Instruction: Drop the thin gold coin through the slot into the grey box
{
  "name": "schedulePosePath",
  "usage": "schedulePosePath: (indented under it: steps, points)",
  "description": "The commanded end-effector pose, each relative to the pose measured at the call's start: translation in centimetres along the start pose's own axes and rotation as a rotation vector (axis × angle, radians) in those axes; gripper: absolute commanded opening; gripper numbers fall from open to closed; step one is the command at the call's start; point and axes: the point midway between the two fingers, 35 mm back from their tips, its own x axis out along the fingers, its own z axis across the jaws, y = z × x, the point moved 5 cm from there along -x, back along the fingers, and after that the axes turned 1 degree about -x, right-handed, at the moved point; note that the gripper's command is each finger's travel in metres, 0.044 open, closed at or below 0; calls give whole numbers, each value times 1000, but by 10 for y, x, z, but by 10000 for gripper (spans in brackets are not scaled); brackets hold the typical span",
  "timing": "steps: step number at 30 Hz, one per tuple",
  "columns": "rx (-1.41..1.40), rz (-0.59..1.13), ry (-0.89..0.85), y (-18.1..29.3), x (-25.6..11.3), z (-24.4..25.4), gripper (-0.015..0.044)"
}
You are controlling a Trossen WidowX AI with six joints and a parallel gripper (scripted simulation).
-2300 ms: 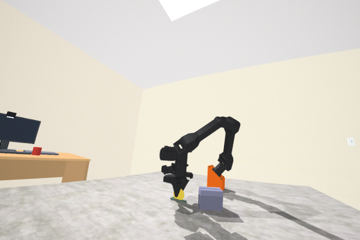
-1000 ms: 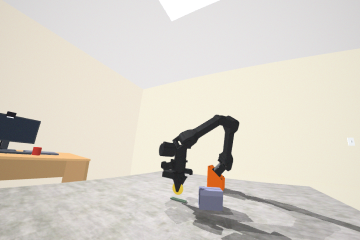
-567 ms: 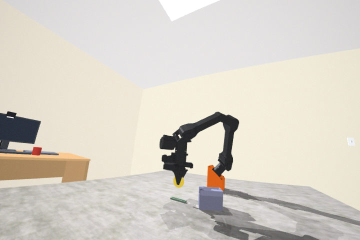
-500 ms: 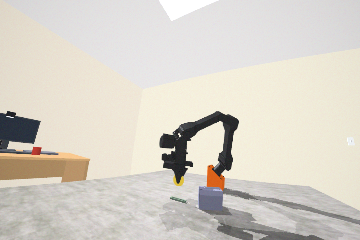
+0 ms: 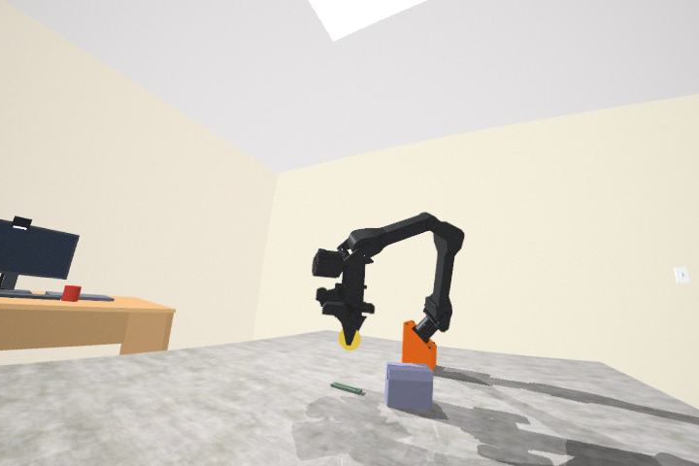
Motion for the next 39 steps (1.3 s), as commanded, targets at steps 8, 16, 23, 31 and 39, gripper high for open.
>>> schedulePosePath:
  steps: [8,16,23,31,39]
  points:
    - [-350,-7,2,3,-5,8,0]
    - [-372,-8,2,7,-5,9,0]
    - [-372,-9,3,26,-6,11,0]
    - [-371,-10,3,47,-7,12,0]
    - [-370,-10,3,68,-7,11,0]
